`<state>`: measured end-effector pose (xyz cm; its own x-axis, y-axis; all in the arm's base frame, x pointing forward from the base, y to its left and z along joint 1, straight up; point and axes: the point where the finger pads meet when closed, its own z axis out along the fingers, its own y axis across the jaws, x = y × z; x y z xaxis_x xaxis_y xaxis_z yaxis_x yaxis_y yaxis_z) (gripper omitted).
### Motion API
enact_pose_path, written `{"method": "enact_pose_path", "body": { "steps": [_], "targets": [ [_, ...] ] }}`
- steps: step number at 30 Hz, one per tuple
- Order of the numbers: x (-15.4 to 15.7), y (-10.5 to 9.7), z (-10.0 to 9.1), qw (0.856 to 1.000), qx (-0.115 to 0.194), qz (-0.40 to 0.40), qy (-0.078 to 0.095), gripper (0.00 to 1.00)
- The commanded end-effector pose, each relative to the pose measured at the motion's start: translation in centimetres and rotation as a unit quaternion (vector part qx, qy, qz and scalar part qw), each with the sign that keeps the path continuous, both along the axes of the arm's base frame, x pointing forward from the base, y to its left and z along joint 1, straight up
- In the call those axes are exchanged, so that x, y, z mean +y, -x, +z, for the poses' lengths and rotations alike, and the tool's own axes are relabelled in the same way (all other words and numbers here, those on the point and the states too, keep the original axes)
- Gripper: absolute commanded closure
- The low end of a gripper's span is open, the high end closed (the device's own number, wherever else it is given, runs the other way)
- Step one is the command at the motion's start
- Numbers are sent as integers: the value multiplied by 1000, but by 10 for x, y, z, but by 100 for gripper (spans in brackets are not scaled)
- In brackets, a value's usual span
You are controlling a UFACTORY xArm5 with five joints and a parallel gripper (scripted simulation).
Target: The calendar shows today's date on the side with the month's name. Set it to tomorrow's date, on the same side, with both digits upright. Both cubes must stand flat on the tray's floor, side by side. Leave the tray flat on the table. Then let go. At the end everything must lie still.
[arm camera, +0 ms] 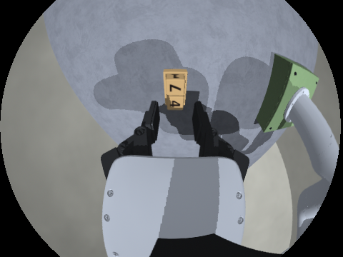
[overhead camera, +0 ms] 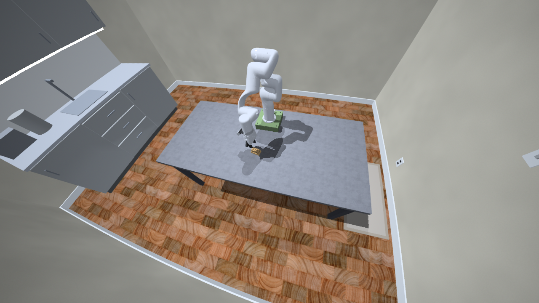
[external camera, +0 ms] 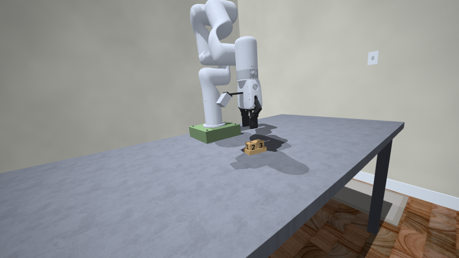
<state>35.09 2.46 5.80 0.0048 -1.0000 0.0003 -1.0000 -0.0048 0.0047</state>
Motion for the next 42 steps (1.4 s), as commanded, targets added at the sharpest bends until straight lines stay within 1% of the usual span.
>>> {"method": "enact_pose_path", "body": {
  "steps": [1,18,33,35,42],
  "targets": [
    [0,-1,1,1000,-2,0,0,51],
    [0,-1,-12,1000,-2,0,0,51],
    [0,-1,-36,1000,-2,0,0,51],
    [0,-1,-36,1000,-2,0,0,51],
    [0,-1,-44,1000,-2,0,0,51]
  ]
}}
